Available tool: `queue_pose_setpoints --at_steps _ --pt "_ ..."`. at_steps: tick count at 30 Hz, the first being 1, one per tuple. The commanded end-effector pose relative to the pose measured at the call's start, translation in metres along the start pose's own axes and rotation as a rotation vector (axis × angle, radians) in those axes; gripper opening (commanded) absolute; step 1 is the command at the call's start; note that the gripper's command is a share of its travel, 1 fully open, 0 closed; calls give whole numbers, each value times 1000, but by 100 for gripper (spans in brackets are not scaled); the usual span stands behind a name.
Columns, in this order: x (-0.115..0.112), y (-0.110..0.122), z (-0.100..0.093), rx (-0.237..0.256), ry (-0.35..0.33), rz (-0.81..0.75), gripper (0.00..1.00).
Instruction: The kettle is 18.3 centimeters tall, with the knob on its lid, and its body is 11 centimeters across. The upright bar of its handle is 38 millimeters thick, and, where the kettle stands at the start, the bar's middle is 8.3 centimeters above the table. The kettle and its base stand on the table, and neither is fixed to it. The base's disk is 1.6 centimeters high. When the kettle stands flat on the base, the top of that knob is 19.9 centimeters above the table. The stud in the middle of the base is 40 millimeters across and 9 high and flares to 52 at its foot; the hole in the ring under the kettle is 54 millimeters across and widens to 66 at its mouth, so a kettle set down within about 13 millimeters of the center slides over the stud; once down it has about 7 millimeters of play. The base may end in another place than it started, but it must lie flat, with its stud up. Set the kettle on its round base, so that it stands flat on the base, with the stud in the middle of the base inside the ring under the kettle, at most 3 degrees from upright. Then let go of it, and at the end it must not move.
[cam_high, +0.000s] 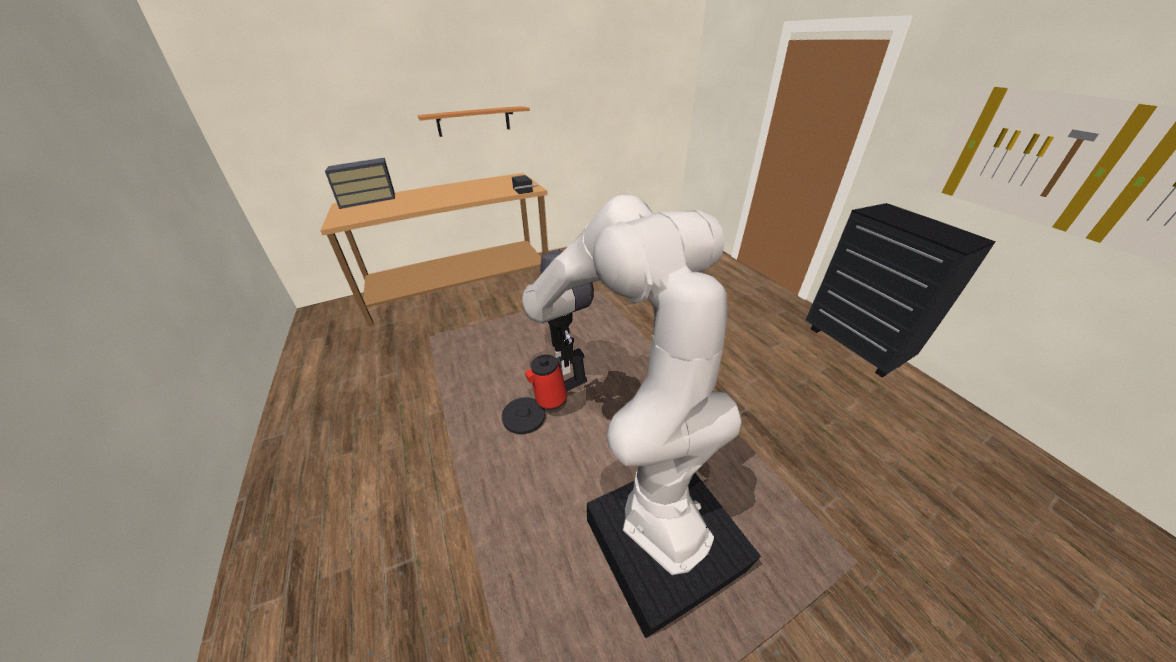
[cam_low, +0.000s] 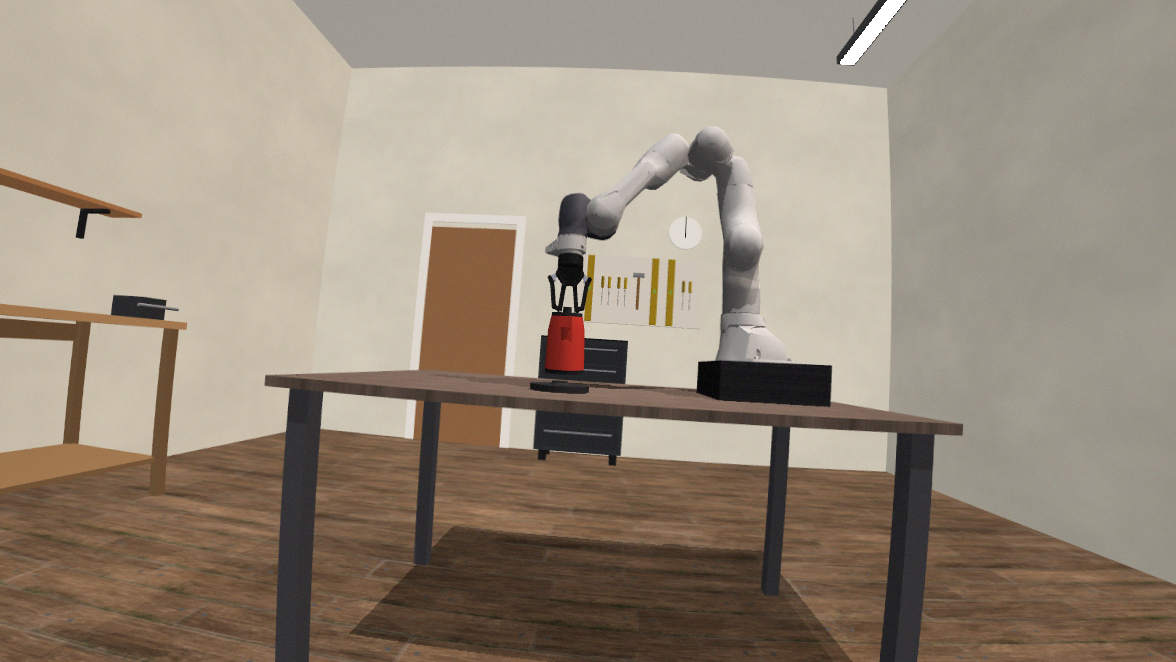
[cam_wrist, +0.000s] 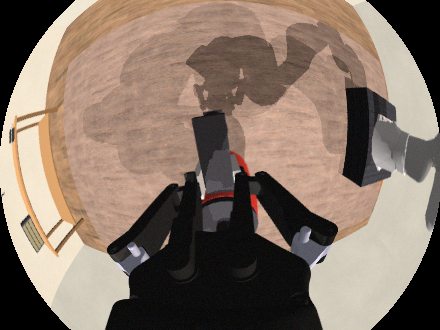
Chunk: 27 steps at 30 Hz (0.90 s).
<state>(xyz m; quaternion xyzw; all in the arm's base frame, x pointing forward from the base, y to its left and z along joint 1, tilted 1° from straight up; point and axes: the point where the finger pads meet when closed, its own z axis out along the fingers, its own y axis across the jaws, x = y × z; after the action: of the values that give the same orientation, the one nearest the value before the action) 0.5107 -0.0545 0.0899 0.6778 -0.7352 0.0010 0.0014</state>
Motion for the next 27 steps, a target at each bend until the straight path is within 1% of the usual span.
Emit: queue_pose_setpoints --at_steps 1,15,17,27 --pt "-7 -5 -5 16 6 46 0" --pt "-49 -6 -5 16 6 46 0" --pt "-49 -6 -5 16 6 46 0" --pt "-71 -6 -4 16 6 46 0"
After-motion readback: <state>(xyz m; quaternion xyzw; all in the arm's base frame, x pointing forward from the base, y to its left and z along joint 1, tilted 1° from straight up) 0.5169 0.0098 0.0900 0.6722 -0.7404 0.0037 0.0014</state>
